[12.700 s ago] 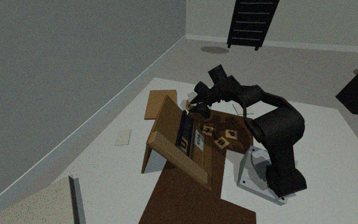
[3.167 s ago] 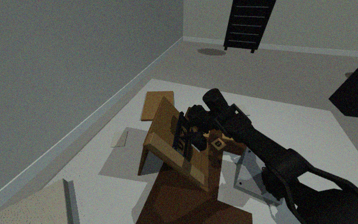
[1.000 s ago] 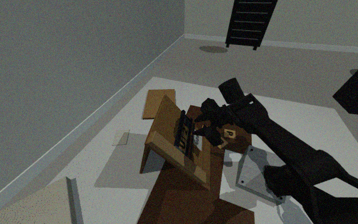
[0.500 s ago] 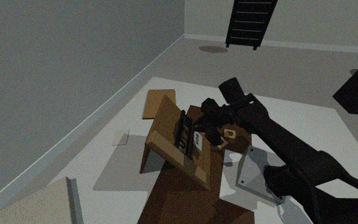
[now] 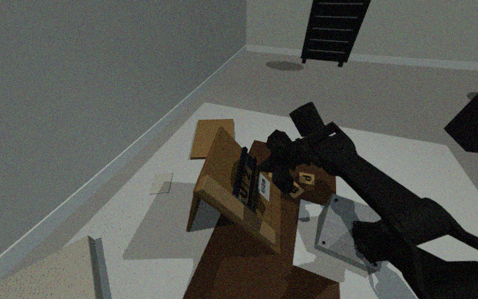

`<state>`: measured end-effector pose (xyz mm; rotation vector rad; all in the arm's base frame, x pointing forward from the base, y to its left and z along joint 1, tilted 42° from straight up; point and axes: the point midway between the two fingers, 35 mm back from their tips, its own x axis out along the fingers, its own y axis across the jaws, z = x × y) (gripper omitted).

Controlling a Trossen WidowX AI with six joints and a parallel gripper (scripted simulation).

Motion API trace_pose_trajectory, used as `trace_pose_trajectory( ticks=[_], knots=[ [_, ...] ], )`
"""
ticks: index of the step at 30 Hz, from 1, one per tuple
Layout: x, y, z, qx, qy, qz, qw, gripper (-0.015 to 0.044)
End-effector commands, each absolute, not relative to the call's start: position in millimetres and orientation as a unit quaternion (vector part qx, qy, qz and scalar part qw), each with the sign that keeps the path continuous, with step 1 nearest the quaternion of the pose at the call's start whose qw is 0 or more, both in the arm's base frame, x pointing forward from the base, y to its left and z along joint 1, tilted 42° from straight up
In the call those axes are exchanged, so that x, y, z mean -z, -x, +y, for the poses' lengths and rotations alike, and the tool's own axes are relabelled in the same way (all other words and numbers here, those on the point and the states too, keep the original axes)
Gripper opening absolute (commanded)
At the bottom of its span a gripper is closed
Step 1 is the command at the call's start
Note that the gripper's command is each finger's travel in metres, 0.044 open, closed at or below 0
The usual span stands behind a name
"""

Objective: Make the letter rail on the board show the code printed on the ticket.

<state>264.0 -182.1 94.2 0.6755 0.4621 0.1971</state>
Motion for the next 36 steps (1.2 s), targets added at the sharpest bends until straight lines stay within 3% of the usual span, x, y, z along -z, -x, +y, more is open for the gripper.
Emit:
trace_pose_trajectory(
  ticks=[1, 16, 36],
  knots=[
    [-90, -274, -196, -0.094, -0.32, 0.267, 0.904, 0.0],
    [-87, -292, -211, -0.2, -0.267, 0.506, 0.796, 0.0],
    [-86, -297, -209, -0.202, -0.266, 0.508, 0.794, 0.0]
  ],
)
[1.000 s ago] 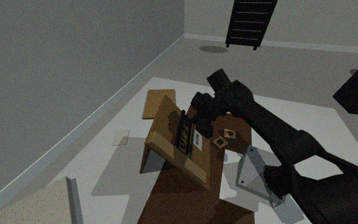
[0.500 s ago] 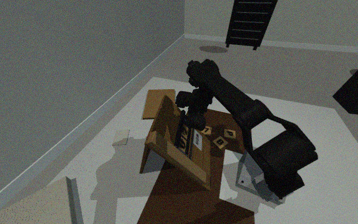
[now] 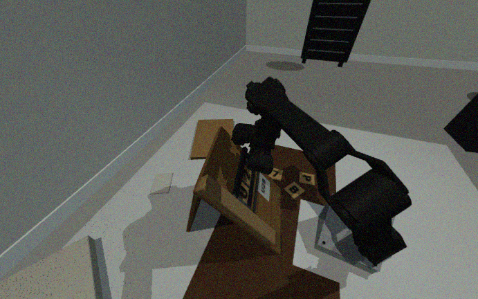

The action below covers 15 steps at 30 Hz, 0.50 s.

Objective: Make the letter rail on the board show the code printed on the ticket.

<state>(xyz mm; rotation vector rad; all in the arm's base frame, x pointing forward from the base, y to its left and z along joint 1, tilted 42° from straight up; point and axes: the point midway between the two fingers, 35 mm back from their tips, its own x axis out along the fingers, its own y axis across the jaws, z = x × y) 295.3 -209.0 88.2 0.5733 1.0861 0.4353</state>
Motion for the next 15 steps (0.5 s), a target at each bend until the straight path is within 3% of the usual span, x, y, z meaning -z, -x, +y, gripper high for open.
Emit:
trace_pose_trajectory(
  ticks=[1, 15],
  knots=[
    [-86.1, -297.5, -209.0, -0.202, -0.266, 0.508, 0.794, 0.0],
    [-82.8, -303.8, -207.3, -0.202, -0.266, 0.508, 0.794, 0.0]
  ],
)
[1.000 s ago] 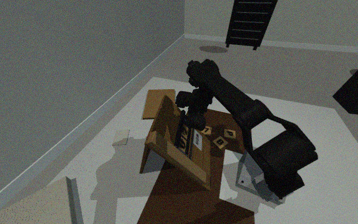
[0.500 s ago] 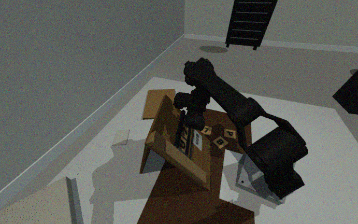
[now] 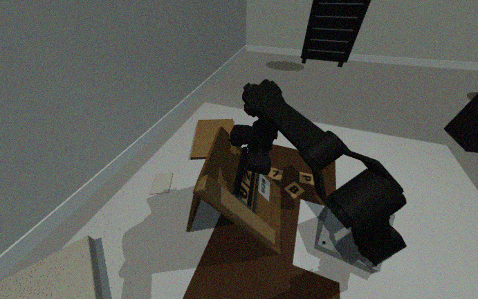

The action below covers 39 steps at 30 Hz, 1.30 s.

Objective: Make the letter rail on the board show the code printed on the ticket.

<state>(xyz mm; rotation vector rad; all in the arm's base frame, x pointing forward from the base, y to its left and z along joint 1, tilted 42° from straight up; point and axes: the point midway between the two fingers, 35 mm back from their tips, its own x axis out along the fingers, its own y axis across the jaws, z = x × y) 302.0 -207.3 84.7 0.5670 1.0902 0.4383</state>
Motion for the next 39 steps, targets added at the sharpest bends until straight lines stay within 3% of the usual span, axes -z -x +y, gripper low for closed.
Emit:
trace_pose_trajectory(
  ticks=[1, 39],
  knots=[
    [-83, -304, -207, -0.202, -0.266, 0.508, 0.794, 0.0],
    [-77, -321, -201, -0.203, -0.266, 0.507, 0.794, 0.0]
  ],
)
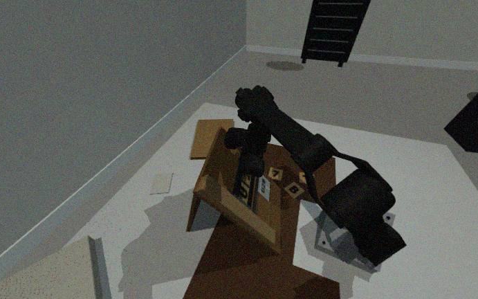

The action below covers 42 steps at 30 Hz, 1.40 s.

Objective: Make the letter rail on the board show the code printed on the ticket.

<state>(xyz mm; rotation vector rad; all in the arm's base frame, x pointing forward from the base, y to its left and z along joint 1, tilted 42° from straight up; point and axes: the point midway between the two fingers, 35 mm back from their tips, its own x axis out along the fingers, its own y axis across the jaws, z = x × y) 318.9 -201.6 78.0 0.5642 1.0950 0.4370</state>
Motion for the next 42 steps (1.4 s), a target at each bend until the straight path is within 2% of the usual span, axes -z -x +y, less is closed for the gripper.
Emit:
trace_pose_trajectory(
  ticks=[1, 42],
  knots=[
    [-77.4, -320.9, -201.4, -0.203, -0.266, 0.507, 0.794, 0.0],
    [-87.2, -318.7, -191.5, -0.203, -0.266, 0.507, 0.794, 0.0]
  ],
)
